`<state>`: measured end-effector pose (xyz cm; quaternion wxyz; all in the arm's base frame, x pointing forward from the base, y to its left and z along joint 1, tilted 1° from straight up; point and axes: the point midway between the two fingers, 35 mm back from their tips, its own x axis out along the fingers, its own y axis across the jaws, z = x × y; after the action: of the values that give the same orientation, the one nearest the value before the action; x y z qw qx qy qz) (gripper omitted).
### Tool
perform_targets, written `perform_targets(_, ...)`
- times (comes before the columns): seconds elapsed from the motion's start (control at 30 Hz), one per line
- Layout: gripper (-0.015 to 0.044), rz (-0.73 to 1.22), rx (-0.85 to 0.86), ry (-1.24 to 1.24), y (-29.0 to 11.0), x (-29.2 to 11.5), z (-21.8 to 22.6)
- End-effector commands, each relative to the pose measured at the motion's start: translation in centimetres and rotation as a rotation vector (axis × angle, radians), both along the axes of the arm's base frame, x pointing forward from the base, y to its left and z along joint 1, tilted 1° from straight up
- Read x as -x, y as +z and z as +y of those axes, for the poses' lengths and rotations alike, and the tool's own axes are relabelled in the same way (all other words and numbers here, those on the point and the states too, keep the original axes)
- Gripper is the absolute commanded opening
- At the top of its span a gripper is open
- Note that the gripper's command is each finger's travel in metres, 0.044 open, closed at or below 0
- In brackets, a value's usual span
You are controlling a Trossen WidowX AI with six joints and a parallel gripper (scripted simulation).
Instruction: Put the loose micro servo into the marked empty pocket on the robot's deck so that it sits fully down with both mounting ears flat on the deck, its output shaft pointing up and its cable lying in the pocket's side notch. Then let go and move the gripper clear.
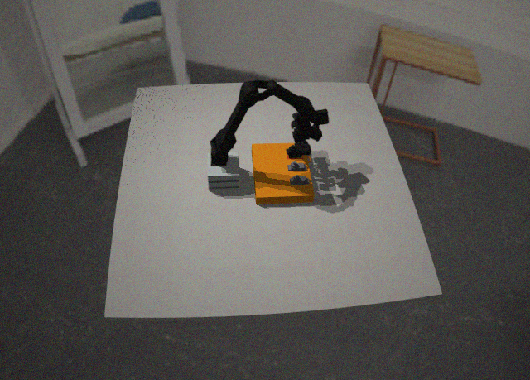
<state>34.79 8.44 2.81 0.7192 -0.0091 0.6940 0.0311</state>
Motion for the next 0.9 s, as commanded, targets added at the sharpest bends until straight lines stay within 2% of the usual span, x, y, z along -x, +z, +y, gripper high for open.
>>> perform_targets(0.0,0.0,-0.001,0.001,0.001,-0.4,0.0,0.0)
perform_targets(0.8,0.0,-0.001,0.001,0.001,-2.4,-0.1,0.1)
perform_targets(0.87,0.0053,-0.001,0.001,0.001,-2.2,-0.1,0.1)
